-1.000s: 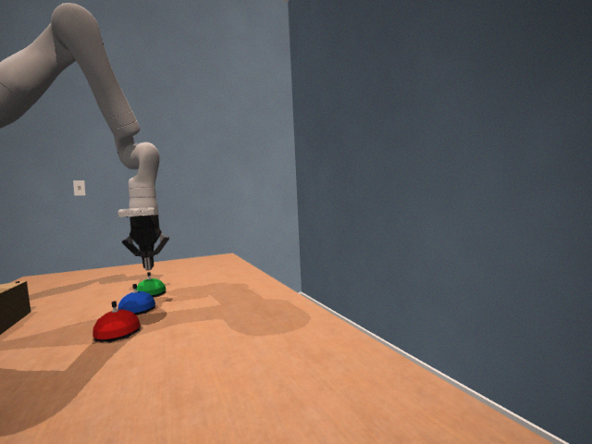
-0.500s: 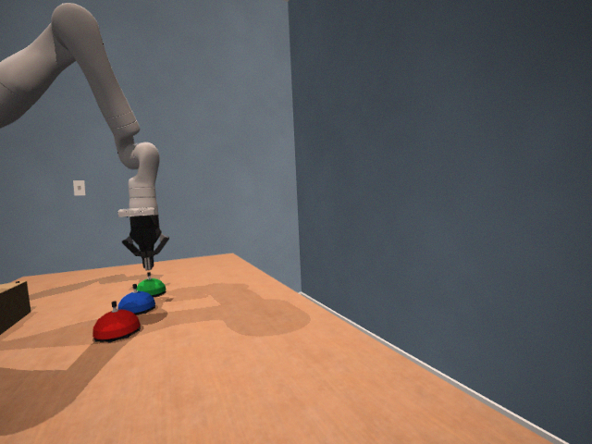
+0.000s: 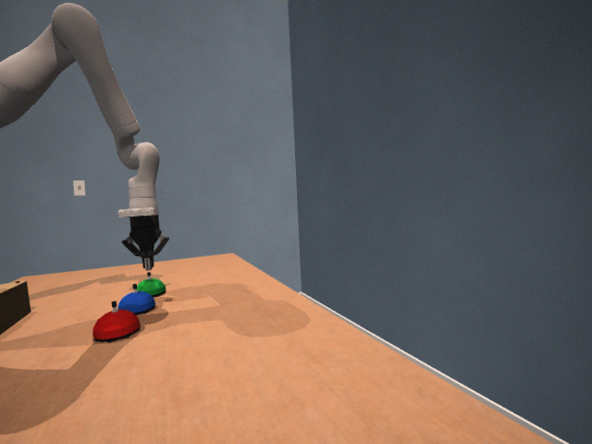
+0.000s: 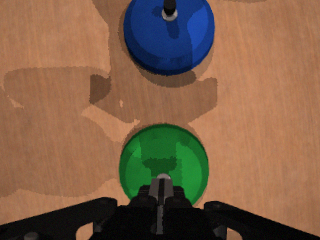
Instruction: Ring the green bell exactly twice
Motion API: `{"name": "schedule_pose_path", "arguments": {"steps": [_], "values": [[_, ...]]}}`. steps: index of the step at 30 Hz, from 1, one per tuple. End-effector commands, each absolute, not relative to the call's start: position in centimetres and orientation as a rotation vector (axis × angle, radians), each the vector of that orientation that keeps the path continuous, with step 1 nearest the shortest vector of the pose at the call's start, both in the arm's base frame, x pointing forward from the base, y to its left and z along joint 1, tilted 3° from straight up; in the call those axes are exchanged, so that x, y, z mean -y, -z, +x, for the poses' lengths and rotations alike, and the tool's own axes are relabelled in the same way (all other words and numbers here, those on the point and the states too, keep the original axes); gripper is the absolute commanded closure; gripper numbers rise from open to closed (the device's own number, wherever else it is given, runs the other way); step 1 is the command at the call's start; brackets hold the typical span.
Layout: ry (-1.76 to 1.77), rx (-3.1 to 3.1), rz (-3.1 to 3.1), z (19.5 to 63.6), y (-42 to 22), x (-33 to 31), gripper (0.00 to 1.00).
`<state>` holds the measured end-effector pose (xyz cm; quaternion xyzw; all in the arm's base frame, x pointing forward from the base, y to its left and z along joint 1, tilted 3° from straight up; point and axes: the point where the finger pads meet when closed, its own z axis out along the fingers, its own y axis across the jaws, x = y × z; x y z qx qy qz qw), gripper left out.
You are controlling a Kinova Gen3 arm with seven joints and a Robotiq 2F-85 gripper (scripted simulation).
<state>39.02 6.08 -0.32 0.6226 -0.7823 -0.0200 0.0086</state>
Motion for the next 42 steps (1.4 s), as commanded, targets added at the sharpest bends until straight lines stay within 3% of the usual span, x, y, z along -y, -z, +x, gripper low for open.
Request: {"name": "schedule_pose_path", "arguments": {"steps": [1,42], "values": [[0.06,2.45,1.943,39.12,0.71,-6.12,1.0],[0.061,2.449,1.943,39.04,1.16,-6.12,1.0]]}}
